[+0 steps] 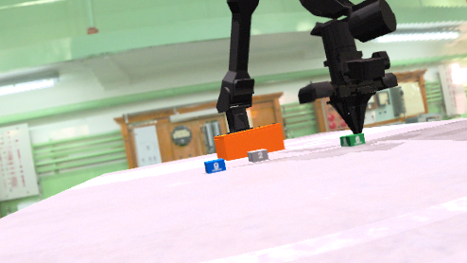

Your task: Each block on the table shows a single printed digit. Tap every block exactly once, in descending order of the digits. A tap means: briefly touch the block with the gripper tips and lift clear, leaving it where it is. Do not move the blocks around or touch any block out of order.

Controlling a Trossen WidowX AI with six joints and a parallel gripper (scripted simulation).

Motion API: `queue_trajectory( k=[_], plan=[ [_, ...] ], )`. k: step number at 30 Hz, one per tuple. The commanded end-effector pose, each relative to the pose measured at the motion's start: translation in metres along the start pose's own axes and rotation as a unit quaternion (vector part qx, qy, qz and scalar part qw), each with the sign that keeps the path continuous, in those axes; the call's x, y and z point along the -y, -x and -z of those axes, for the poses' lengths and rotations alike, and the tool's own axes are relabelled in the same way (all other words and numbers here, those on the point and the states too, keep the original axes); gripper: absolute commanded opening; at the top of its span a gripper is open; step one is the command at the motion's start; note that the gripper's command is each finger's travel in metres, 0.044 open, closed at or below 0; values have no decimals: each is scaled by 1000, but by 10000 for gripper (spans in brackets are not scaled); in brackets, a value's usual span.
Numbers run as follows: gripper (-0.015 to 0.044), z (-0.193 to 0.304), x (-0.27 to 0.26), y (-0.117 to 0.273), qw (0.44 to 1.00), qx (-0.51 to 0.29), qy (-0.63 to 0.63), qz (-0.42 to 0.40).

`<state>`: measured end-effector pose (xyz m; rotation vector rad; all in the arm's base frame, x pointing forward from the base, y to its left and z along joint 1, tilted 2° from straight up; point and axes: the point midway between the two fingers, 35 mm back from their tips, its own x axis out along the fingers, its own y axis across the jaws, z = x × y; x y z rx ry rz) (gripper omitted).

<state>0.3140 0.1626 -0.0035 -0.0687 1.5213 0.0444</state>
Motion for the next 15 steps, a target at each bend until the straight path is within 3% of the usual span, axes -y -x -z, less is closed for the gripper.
queue_trajectory(
  k=[1, 9, 15],
  plan=[
    [20, 1, 0, 13, 1000, -2, 0, 2],
    [20, 1, 1, 28, 1000, -5, 0, 4],
    [20, 0, 0, 104, 1000, -5, 0, 4]
  ],
)
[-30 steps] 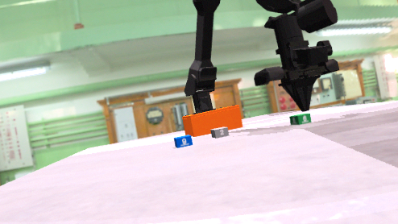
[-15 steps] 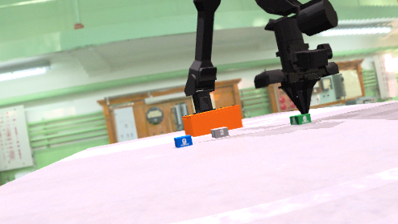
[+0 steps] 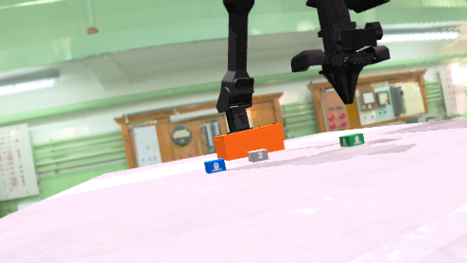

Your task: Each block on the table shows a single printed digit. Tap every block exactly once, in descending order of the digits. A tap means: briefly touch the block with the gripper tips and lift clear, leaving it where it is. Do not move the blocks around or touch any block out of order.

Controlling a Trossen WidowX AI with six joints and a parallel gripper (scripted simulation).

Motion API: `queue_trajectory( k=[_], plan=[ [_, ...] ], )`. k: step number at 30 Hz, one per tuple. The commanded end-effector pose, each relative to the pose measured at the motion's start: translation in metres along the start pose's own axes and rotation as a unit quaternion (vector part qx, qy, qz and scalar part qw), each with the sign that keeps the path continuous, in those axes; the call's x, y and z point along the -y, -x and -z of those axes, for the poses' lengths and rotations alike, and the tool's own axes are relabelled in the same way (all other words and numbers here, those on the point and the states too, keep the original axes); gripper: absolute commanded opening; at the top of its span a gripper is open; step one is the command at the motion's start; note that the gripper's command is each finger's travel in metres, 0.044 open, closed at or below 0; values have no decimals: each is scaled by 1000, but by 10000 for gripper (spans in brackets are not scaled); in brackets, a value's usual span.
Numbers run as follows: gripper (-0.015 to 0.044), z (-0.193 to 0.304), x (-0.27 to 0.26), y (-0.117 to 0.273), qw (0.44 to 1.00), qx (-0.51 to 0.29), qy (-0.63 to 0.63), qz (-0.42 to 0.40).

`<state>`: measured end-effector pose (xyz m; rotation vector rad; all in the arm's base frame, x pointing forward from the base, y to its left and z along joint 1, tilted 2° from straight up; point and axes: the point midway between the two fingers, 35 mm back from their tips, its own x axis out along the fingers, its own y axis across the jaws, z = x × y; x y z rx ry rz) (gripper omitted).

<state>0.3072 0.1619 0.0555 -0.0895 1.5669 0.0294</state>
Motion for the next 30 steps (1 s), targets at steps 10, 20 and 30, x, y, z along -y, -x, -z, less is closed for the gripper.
queue_trajectory(
  k=[10, 20, 30],
  plan=[
    [20, 15, 66, 52, 1000, 18, -2, -4],
    [20, 88, 172, 43, 1000, 15, -2, 2],
    [20, 84, 172, -15, 1000, 15, -2, 2]
  ],
)
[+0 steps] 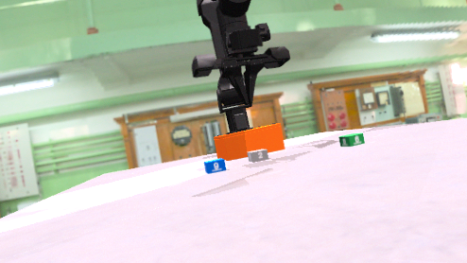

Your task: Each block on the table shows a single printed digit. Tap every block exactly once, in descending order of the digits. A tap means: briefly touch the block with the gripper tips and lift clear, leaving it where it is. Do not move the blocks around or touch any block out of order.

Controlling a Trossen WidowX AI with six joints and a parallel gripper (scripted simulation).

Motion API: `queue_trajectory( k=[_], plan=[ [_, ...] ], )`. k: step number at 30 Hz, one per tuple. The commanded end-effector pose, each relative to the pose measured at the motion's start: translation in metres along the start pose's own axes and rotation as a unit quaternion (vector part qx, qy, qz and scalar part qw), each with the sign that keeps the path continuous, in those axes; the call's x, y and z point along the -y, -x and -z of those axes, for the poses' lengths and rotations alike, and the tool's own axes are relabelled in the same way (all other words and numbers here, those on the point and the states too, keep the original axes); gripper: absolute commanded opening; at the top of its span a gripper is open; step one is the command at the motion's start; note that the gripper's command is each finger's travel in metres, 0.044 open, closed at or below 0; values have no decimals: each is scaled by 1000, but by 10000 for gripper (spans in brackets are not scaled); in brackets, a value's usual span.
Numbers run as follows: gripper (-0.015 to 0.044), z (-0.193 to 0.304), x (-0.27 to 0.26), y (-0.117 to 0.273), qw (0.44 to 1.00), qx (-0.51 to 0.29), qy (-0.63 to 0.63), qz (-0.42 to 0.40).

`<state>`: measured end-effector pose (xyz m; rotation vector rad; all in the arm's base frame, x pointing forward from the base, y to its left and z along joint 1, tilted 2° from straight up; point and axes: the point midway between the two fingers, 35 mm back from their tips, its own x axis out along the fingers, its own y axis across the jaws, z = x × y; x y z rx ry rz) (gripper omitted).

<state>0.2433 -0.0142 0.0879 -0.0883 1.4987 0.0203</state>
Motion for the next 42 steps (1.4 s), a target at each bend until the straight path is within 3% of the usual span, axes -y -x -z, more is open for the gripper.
queue_trajectory(
  k=[1, 29, 42],
  plan=[
    [20, 12, 0, -54, 1000, -19, 2, -2],
    [20, 15, 0, -94, 1000, -19, 2, -2],
    [20, 12, 0, -82, 1000, -14, 1, -1]
  ],
)
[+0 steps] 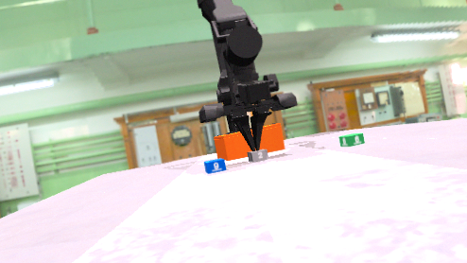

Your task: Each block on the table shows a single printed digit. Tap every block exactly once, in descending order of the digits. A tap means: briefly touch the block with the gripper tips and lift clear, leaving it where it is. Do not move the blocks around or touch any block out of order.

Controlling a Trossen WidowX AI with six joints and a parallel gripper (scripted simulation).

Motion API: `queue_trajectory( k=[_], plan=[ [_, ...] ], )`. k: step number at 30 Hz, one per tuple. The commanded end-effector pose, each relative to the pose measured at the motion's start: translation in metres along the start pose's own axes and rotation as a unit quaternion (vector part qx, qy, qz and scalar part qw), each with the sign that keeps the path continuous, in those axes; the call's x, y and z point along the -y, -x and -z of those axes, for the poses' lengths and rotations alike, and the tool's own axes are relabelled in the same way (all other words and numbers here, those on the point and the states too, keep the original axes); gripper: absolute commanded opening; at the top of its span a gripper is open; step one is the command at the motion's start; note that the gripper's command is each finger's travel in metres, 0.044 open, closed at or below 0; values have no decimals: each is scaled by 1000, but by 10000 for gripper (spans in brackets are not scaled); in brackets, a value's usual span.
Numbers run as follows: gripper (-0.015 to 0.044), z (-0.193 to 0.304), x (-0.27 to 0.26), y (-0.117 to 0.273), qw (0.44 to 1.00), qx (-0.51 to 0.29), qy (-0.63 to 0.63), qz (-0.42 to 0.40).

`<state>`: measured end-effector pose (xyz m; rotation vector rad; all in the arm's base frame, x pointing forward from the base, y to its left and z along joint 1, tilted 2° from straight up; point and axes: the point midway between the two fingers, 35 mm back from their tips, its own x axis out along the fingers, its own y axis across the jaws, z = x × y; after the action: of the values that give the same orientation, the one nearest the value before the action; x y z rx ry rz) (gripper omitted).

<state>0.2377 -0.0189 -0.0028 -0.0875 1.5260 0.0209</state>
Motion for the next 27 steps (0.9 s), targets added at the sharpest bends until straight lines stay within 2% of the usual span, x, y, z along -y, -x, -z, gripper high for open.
queue_trajectory(
  k=[1, 7, 12, 21, 27],
  plan=[
    [20, 1, 0, 18, 1000, -3, 1, -1],
    [20, 2, 0, 26, 1000, -6, 2, -1],
    [151, -11, -24, 34, 1000, -1, -1, -4],
    [387, -36, -128, 71, 1000, 0, -2, -13],
    [400, -21, -209, 101, 1000, -4, 1, -13]
  ],
)
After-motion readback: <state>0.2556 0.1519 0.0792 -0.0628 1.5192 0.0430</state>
